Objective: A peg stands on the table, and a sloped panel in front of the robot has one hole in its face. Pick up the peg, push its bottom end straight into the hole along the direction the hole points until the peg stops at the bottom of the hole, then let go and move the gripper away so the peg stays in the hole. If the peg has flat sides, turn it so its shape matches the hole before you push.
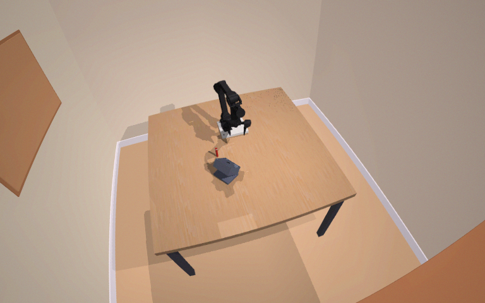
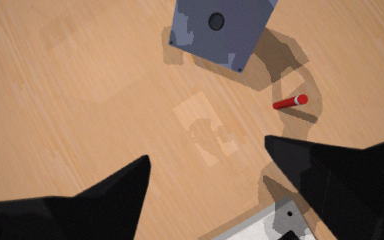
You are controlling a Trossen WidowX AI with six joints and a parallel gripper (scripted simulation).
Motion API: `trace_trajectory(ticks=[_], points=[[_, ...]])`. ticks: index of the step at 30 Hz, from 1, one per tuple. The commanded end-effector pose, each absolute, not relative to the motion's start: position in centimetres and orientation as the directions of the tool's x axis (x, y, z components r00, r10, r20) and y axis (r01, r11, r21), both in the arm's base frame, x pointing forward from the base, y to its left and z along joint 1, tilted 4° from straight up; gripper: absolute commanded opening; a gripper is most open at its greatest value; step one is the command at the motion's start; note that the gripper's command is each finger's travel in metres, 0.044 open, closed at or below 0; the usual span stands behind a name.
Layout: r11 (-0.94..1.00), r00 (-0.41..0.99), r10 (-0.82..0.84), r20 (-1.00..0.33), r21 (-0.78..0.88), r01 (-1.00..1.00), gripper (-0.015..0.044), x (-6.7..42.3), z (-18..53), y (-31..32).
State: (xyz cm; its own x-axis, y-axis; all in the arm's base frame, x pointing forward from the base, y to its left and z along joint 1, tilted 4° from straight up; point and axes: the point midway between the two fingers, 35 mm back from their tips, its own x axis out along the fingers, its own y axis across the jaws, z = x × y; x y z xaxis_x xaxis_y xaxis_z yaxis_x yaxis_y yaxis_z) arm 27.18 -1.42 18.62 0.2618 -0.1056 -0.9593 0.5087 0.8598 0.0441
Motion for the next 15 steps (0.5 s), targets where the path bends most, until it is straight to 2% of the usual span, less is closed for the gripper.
trace_trajectory(ticks=[1, 15], points=[[0.859, 0.231, -0.108, -0.967, 0.026, 0.512, 0.0440, 27.3, 18.0, -2.5], [0.843, 0.138, -0.113, -0.984, -0.022, 0.537, 0.0440, 27.1, 16.0, -7.1]])
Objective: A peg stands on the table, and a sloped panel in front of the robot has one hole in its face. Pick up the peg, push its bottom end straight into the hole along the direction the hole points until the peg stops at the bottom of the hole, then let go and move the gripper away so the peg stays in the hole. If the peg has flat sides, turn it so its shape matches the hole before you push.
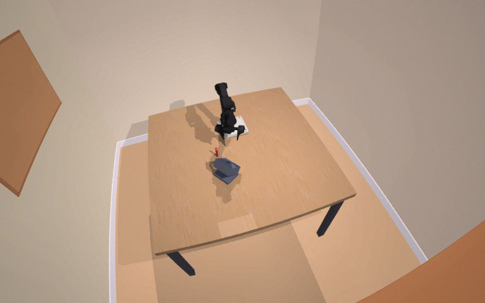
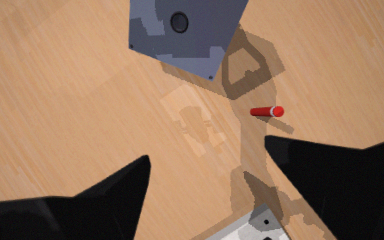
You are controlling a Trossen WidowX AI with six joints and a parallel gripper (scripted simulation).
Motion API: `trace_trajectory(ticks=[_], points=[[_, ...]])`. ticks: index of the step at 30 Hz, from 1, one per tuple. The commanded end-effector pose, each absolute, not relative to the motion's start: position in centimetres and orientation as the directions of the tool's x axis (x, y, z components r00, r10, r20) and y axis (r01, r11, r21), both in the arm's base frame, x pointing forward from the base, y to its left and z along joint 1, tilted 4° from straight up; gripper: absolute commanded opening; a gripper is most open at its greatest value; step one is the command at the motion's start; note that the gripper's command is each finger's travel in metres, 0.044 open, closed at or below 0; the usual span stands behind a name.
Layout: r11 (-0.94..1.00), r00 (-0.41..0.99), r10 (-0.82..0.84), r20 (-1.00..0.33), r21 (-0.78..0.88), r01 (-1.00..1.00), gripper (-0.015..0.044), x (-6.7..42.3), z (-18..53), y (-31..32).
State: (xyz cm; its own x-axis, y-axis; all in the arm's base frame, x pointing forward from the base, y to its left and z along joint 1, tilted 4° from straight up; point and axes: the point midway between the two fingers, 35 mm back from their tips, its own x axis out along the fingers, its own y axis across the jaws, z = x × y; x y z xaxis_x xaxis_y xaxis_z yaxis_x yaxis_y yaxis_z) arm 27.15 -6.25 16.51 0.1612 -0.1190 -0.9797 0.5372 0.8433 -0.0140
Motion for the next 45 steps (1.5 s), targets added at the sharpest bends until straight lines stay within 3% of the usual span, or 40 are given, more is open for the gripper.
trace_trajectory(ticks=[1, 30, 45], points=[[0.842, 0.131, -0.112, -0.985, -0.024, 0.539, 0.0440, 27.0, 15.8, -7.4], [0.811, -0.034, -0.028, -0.999, -0.043, 0.583, 0.0440, 23.4, 11.5, -15.8], [0.810, -0.041, -0.021, -0.999, -0.041, 0.585, 0.0440, 23.2, 9.9, -16.4]])
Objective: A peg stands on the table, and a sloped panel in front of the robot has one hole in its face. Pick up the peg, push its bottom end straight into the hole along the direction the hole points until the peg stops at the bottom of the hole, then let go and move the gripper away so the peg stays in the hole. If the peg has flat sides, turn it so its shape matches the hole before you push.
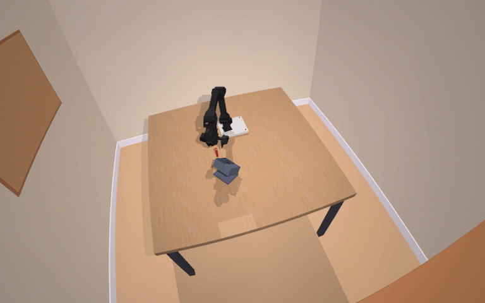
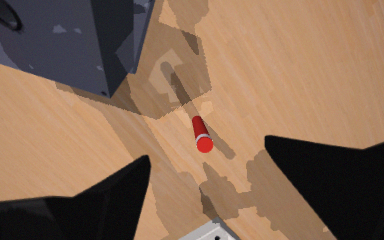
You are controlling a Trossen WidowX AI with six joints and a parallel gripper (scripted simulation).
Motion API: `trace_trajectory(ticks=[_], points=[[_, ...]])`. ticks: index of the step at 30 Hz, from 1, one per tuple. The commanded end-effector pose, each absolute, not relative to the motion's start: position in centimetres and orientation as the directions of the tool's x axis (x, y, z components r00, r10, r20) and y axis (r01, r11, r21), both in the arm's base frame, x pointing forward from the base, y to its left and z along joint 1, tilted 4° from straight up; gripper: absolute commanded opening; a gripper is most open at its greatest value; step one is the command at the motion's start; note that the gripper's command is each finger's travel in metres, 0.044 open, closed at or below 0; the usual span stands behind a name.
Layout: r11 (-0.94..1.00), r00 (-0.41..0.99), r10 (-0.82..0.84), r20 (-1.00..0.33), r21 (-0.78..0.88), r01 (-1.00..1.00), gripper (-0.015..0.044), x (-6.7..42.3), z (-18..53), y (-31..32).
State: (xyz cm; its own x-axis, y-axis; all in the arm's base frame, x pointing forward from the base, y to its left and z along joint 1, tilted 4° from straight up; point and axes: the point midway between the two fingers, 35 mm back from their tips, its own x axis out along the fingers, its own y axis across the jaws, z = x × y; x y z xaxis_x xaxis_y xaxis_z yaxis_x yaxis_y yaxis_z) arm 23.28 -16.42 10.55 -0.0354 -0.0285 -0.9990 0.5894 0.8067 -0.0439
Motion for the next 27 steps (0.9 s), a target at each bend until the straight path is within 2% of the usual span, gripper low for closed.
trace_trajectory(ticks=[1, 27], points=[[0.810, -0.041, -0.021, -0.999, -0.041, 0.585, 0.0440, 23.2, 9.7, -16.4], [0.810, -0.041, -0.021, -0.999, -0.041, 0.585, 0.0440, 23.0, 5.5, -16.5]])
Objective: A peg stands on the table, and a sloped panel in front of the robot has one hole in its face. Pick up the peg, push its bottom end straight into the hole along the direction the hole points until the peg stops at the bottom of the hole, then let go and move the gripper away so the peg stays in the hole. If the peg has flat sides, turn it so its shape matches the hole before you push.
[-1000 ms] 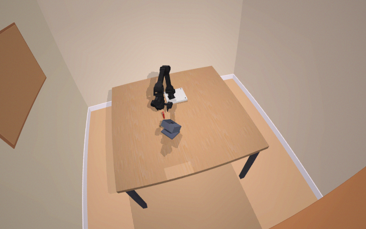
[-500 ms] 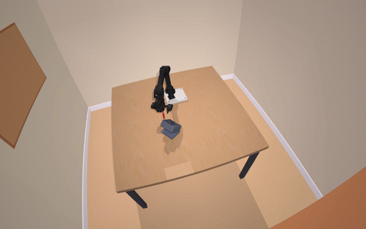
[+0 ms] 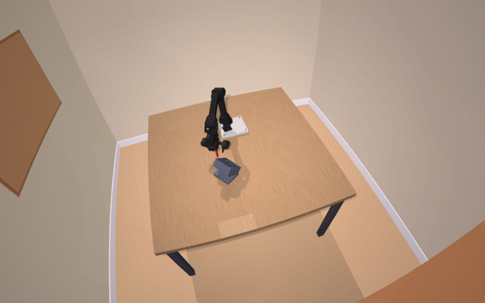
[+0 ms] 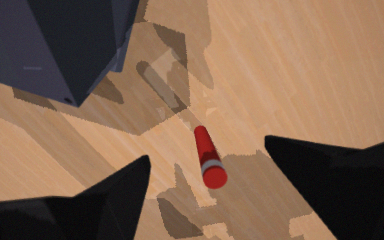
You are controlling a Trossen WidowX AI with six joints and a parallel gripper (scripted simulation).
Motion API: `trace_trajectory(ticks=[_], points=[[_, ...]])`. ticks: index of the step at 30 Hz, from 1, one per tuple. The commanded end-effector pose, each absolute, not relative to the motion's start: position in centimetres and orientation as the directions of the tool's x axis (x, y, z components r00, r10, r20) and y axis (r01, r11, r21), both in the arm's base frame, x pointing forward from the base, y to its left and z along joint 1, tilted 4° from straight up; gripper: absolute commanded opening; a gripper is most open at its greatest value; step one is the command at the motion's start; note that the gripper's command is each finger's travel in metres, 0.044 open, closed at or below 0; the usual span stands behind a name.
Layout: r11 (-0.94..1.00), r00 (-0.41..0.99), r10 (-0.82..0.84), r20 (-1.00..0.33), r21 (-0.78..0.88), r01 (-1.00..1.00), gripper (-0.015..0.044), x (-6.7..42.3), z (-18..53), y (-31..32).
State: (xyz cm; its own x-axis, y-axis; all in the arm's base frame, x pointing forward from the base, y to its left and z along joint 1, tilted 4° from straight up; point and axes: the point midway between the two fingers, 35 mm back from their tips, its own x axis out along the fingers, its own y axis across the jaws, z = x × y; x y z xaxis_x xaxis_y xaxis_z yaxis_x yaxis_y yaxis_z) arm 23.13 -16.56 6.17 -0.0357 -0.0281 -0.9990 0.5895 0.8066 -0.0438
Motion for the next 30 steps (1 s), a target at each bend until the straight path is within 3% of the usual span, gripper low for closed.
trace_trajectory(ticks=[1, 6, 21, 30], points=[[0.810, -0.041, -0.021, -0.999, -0.041, 0.585, 0.0440, 23.00, 5.35, -16.46], [0.810, -0.041, -0.021, -0.999, -0.041, 0.585, 0.0440, 22.94, 4.96, -16.44], [0.807, -0.038, -0.026, -0.999, -0.044, 0.589, 0.0046, 23.00, 5.32, -16.51], [0.807, -0.038, -0.026, -0.999, -0.044, 0.589, 0.0000, 23.03, 5.49, -16.52]])
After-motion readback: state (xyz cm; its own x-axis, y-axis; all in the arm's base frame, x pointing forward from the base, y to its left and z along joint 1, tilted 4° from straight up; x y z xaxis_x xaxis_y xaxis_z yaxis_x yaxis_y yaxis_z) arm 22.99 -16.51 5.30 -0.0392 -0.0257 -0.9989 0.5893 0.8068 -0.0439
